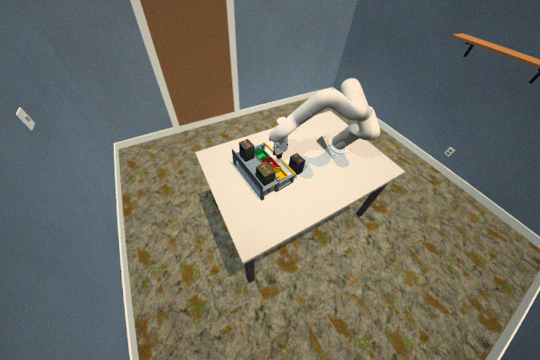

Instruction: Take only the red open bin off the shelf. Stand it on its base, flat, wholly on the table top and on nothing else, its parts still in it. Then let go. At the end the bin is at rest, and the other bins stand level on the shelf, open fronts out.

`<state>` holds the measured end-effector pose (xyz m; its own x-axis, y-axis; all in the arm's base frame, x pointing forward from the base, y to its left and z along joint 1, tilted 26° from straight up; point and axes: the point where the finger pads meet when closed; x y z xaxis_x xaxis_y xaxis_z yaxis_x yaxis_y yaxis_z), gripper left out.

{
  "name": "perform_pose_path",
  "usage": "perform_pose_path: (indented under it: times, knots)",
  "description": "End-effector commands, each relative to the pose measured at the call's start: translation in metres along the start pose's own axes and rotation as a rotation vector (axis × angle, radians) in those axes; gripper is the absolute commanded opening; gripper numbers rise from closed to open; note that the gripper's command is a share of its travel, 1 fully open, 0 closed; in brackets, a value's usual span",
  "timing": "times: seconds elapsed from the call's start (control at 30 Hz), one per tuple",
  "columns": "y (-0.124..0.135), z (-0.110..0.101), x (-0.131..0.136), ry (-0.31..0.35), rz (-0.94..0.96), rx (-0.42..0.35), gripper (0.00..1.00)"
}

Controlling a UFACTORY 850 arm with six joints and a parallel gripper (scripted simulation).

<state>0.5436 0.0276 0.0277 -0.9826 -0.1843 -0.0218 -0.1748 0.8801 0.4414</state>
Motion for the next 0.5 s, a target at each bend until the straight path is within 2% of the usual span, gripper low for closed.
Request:
perform_pose_path:
  times: [0.0, 0.27, 0.43, 0.47]
  knots:
    - [0.000, -0.003, -0.001, -0.001, 0.000, 0.000, 0.00]
    - [0.000, -0.003, -0.001, -0.001, 0.000, 0.000, 0.00]
    - [0.000, -0.058, 0.000, -0.001, 0.000, 0.000, 0.00]
    - [0.000, -0.058, 0.000, -0.001, 0.000, 0.000, 0.00]
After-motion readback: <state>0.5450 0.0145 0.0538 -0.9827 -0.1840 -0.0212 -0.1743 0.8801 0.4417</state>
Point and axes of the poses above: the point where the finger pads meet when closed, its own z axis out along the fingers, its own x axis across the jaws, y = z × x, and after that the axes turned 6 degrees about z, right-handed
